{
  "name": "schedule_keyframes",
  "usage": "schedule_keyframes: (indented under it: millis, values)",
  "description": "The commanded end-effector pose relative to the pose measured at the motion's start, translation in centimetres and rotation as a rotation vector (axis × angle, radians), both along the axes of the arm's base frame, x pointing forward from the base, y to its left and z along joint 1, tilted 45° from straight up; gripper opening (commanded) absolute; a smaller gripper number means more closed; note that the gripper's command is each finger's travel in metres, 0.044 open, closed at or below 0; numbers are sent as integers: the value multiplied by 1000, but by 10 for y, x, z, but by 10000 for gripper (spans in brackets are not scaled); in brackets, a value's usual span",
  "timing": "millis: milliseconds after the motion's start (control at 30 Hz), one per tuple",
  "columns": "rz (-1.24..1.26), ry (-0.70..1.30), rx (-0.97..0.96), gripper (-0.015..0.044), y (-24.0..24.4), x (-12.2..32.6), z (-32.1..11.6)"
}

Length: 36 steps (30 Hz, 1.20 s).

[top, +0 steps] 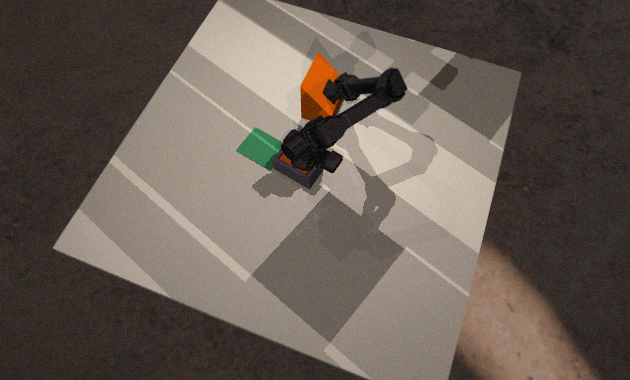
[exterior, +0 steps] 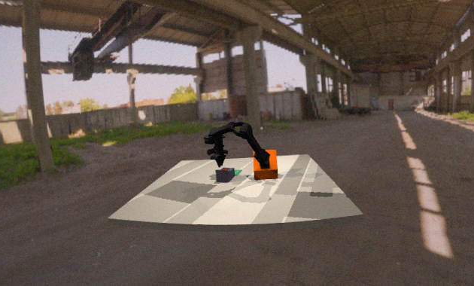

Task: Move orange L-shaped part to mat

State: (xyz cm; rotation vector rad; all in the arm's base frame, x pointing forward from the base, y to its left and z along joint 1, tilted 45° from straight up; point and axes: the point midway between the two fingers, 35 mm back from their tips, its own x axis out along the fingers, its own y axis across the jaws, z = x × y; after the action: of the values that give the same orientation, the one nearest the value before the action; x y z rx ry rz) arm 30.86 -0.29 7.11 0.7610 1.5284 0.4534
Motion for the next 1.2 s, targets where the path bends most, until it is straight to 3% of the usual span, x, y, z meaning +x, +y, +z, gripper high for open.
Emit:
schedule_keyframes:
  millis: [0, 1167]
  values:
    - [8, 4, 12, 180, 25, -2, -20]
    - [15, 2, 13, 180, 57, -3, -48]
